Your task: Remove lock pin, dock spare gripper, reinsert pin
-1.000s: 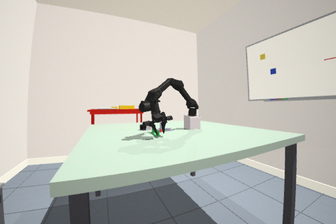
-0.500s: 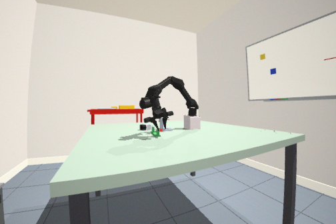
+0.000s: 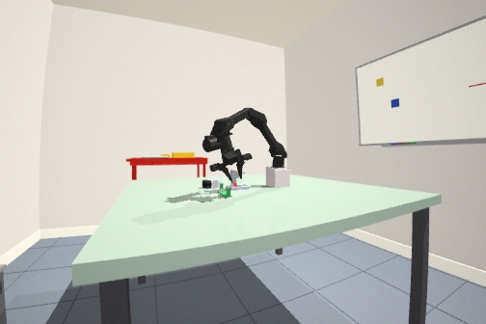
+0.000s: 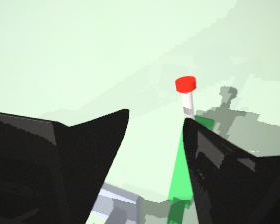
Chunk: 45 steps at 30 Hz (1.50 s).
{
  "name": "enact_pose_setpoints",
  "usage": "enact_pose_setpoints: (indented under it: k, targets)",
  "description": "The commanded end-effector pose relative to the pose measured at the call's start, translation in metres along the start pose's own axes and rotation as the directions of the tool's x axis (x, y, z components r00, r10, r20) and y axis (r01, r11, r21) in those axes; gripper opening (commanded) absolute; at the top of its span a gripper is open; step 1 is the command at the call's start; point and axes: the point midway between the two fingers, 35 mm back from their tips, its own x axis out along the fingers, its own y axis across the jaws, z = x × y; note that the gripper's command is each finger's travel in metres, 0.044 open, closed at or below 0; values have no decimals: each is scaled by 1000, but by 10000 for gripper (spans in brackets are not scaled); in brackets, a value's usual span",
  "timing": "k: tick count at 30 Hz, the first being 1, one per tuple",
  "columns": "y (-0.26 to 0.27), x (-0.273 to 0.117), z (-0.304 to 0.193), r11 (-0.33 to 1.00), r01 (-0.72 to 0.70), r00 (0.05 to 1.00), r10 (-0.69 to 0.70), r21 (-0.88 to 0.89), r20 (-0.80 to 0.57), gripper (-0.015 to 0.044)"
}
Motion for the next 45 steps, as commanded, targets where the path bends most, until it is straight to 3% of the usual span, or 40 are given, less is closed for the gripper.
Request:
enact_pose_setpoints:
  k: [1, 5, 10, 13, 16, 19, 26, 34, 45]
  targets:
    - [3, -10, 1, 1000, 2, 1000, -2, -1, 1, 200]
    - [8, -18, -1, 1000, -12, 1000, 12, 5, -6, 200]
    - [6, -9, -2, 1000, -17, 1000, 17, 7, -8, 331]
    - [1, -26, -13, 997, 34, 998, -30, -70, 63, 253]
    - [-6, -60, -37, 960, 178, 972, -136, -217, 194, 180]
    - [-7, -76, -51, 923, 262, 949, -193, -281, 251, 180]
    - [-7, -76, -51, 923, 262, 949, -193, -281, 251, 180]
    - [-26, -11, -54, 924, 260, 949, -191, -281, 251, 180]
    - [-31, 3, -55, 924, 260, 949, -191, -281, 251, 180]
